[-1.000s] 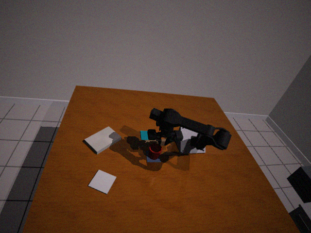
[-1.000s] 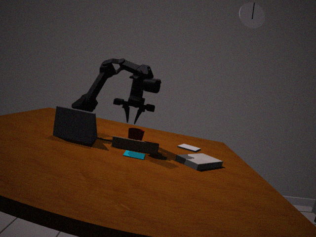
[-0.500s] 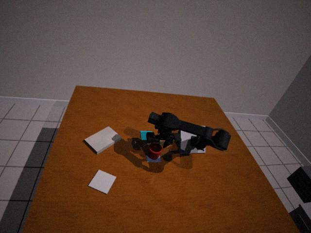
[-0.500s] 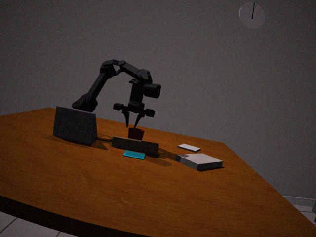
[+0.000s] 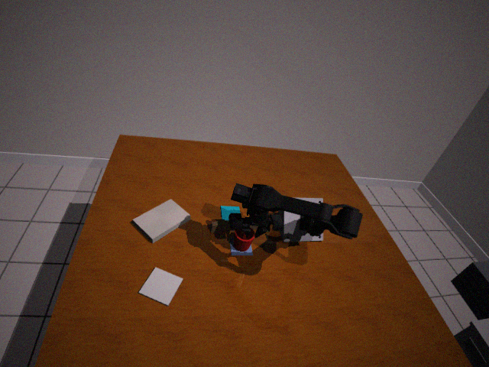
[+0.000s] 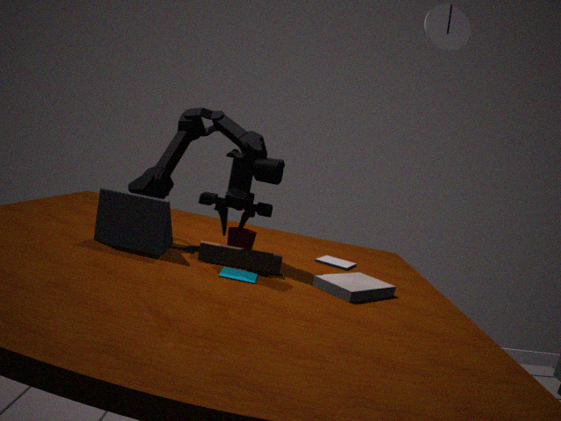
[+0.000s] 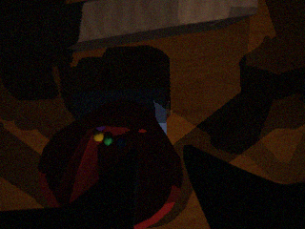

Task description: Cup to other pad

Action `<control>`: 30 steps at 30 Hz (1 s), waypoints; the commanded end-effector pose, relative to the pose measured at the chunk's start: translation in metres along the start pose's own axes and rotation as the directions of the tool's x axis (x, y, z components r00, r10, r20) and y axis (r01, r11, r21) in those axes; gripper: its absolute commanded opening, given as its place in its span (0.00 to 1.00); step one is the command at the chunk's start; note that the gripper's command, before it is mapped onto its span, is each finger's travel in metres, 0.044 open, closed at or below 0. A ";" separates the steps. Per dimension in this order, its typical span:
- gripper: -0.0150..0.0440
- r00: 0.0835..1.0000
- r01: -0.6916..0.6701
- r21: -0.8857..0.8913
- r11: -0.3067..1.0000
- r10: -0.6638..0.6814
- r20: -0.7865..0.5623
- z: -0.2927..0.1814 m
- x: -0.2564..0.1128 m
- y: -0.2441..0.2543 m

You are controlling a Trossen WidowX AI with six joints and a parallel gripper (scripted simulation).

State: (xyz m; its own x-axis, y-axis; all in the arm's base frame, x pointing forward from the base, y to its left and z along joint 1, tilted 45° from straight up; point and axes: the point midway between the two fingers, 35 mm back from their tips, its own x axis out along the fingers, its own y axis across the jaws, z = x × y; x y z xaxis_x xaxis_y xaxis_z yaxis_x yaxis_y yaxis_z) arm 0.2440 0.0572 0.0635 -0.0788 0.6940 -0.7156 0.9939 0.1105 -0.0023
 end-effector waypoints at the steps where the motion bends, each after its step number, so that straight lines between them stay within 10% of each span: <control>1: 0.50 1.000 0.006 0.006 1.000 -0.006 -0.008 -0.001 0.009 -0.003; 15: 0.50 1.000 0.006 0.006 1.000 -0.006 -0.010 -0.002 0.017 -0.004; 19: 0.33 1.000 0.004 0.000 1.000 -0.004 -0.004 -0.001 0.015 -0.002; 30: 0.25 1.000 0.004 0.000 1.000 -0.004 -0.004 -0.001 0.014 -0.002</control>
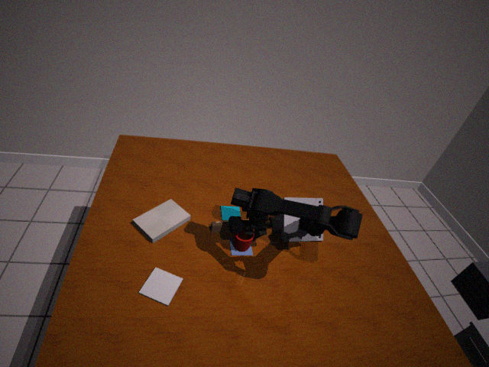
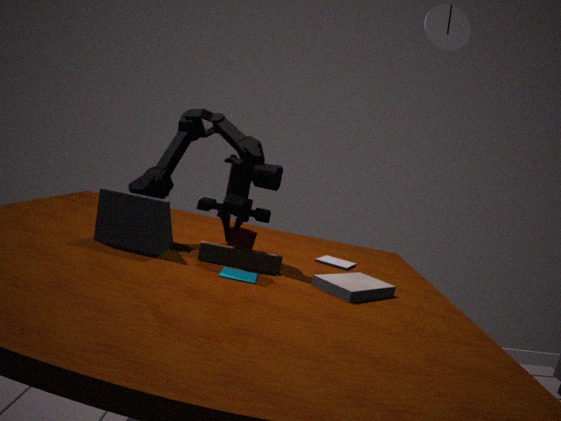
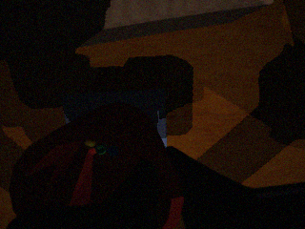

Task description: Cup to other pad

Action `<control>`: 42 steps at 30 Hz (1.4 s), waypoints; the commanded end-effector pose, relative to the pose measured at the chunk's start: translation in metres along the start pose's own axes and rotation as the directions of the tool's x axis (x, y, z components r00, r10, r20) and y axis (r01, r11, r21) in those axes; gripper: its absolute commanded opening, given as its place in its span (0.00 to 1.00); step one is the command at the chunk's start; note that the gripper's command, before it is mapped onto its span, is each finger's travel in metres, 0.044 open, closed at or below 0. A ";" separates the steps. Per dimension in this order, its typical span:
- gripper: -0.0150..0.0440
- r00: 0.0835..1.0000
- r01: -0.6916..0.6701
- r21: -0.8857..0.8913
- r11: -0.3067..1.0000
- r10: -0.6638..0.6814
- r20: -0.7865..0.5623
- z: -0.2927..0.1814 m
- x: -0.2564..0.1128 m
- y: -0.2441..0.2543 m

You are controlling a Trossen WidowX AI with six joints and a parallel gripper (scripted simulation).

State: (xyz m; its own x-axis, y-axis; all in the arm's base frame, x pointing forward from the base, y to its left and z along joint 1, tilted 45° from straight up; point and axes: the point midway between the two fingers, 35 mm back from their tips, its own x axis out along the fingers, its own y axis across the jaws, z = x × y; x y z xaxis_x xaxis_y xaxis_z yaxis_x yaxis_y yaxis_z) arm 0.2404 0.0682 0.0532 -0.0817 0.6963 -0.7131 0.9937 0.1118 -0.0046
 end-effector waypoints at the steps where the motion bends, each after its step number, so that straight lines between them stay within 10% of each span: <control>1: 0.25 1.000 0.001 -0.001 1.000 -0.001 0.000 0.000 -0.003 0.000; 42: 0.25 1.000 0.005 0.013 1.000 -0.005 -0.011 0.000 -0.066 -0.001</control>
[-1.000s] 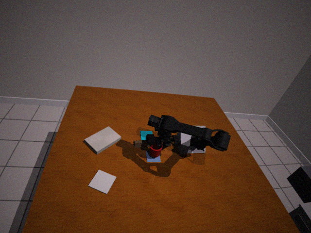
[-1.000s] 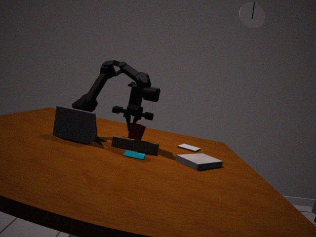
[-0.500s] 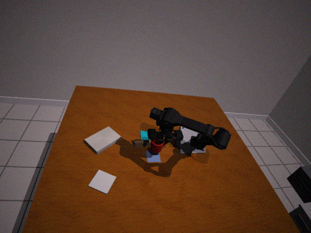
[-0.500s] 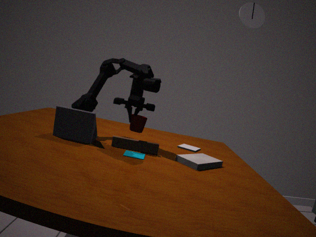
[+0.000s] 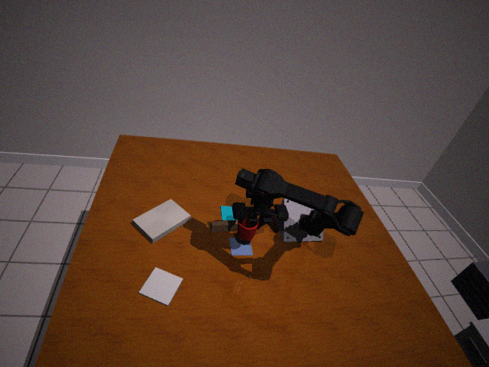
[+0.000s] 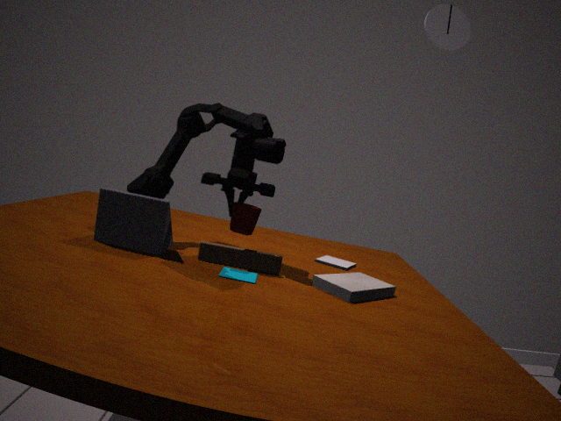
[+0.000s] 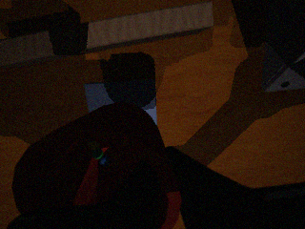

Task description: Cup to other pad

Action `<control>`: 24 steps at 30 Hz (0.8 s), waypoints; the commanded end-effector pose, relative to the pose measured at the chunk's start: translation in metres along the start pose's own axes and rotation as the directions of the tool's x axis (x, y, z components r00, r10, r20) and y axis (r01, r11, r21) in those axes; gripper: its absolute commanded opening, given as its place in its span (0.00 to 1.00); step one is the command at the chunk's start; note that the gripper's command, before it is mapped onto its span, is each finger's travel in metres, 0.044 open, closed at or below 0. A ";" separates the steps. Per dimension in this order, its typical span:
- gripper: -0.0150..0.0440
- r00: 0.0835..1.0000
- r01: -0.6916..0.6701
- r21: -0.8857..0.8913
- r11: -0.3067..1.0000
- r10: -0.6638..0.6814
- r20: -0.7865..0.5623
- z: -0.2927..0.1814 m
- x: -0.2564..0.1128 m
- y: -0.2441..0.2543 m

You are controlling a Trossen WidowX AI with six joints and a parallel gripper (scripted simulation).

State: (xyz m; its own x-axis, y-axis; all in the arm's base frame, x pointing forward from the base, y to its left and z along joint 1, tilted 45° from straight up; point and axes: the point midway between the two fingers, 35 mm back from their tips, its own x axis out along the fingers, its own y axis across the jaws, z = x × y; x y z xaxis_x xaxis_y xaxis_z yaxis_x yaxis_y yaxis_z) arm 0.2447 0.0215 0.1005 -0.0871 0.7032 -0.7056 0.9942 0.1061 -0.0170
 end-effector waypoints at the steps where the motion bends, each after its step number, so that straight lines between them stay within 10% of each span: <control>1: 0.25 1.000 0.000 0.000 1.000 0.000 0.000 0.000 0.000 0.000; 24: 0.25 1.000 -0.001 -0.006 1.000 0.001 0.008 0.042 -0.001 0.006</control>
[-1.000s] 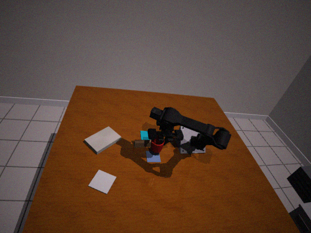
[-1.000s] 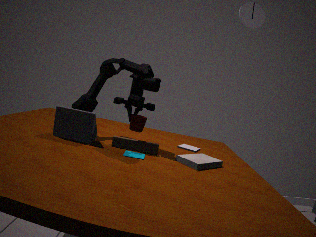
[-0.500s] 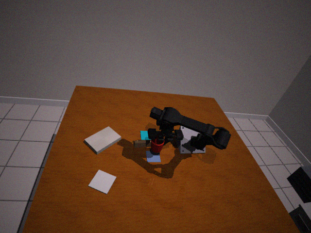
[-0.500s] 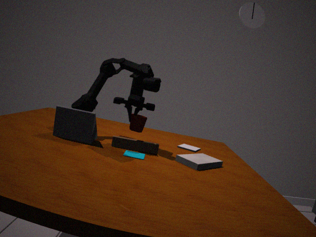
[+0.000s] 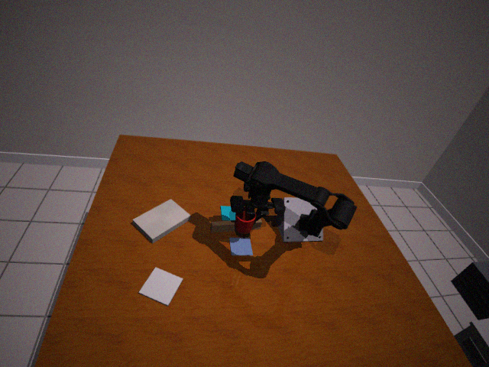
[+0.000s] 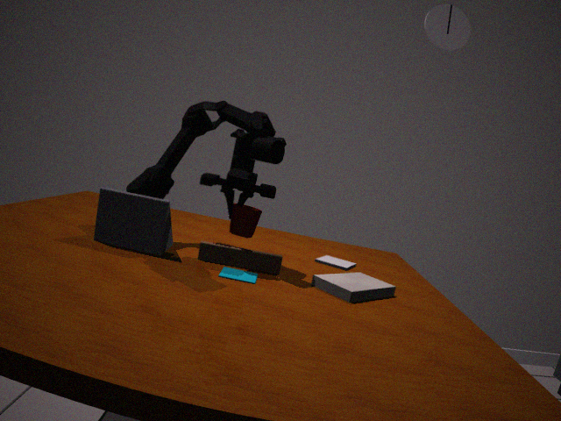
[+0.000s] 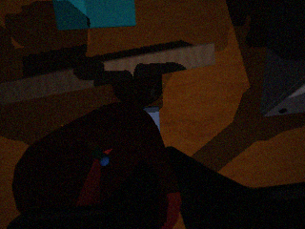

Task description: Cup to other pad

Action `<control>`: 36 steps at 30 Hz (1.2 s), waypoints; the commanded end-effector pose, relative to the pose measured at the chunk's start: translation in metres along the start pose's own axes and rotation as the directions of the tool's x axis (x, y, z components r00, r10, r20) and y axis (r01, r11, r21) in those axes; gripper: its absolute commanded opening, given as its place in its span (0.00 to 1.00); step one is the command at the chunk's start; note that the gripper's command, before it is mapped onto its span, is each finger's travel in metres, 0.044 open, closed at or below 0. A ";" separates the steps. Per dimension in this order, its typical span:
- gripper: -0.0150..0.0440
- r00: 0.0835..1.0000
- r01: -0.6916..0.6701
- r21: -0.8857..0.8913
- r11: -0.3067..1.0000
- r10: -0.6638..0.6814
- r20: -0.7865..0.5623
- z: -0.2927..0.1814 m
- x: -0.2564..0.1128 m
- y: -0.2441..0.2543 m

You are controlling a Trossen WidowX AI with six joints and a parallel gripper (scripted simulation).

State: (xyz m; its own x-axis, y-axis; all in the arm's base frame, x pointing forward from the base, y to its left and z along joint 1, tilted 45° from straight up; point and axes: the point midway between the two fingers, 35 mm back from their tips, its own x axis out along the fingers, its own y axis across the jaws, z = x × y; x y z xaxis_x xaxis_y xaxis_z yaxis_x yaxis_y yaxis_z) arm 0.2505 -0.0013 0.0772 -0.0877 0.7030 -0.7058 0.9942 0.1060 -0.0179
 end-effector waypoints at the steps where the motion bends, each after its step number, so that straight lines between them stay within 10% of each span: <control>1: 0.25 1.000 -0.002 -0.007 1.000 0.002 0.008 0.011 -0.001 0.003; 36: 0.25 1.000 -0.003 -0.009 1.000 0.003 0.012 0.088 -0.005 0.013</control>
State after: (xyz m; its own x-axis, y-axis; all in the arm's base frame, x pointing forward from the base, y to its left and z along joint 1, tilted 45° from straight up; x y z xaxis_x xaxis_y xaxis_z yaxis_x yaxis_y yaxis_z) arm 0.2662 -0.0582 0.0230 -0.0855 0.6999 -0.7091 0.9942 0.1064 -0.0149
